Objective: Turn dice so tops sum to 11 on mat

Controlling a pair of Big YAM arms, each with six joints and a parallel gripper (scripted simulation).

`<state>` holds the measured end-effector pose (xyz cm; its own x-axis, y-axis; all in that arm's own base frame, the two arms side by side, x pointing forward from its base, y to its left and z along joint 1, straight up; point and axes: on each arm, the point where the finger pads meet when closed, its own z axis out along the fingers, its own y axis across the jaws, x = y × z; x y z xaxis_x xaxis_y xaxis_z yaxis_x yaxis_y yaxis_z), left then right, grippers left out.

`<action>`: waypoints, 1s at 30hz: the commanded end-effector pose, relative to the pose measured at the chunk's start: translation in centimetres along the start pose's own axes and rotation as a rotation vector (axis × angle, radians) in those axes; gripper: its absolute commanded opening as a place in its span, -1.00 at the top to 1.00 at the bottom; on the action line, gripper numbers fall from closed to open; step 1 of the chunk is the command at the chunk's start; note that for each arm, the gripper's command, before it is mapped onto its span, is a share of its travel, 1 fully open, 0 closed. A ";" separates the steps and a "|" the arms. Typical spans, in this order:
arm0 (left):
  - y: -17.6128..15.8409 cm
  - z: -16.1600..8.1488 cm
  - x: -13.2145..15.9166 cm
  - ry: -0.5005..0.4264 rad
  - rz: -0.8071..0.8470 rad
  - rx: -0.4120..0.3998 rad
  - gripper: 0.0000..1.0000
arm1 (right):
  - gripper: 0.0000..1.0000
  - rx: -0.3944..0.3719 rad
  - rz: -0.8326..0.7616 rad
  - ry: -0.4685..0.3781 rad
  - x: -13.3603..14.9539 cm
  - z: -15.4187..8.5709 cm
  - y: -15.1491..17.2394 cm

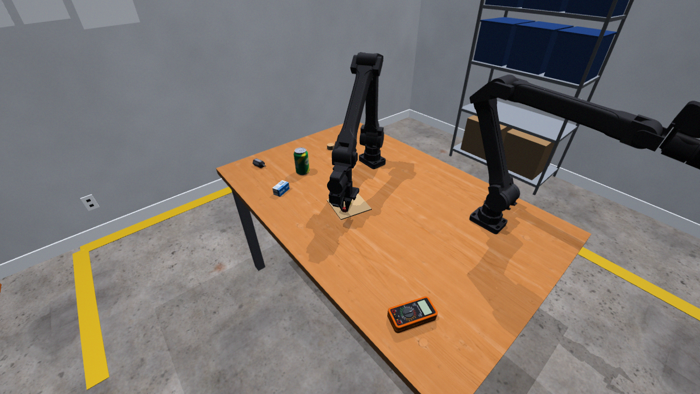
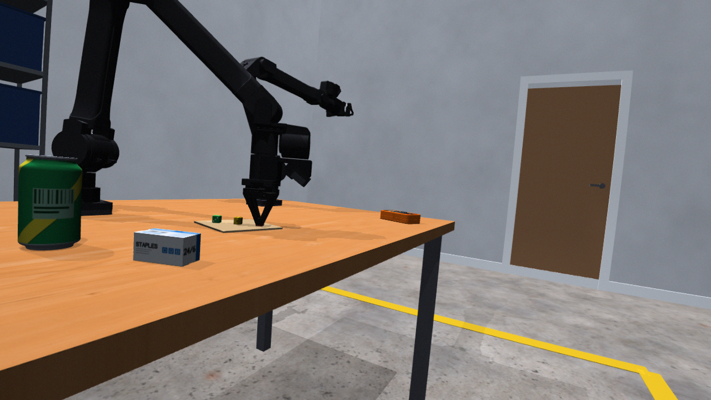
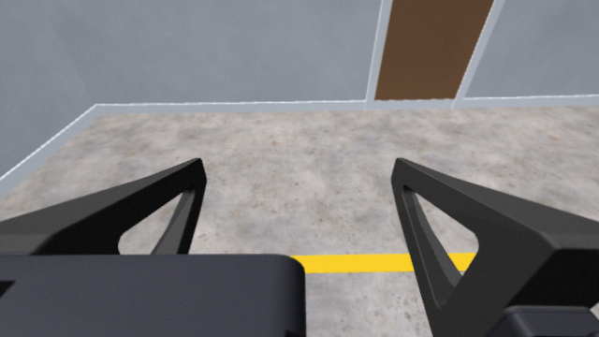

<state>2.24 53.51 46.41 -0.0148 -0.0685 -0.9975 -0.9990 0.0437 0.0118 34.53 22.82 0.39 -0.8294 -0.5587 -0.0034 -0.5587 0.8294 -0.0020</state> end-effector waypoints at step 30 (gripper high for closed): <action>0.7 0.7 -3.7 -0.069 -0.012 -0.013 -1.00 | 0.40 -0.004 -0.020 -0.060 -2.2 -5.2 0.6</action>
<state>2.24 53.51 46.41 -0.0148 -0.0685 -0.9975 -0.9990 0.0437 0.0118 34.71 22.93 2.68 -0.8293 -0.5586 -0.0126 -0.5587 0.8294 -0.0021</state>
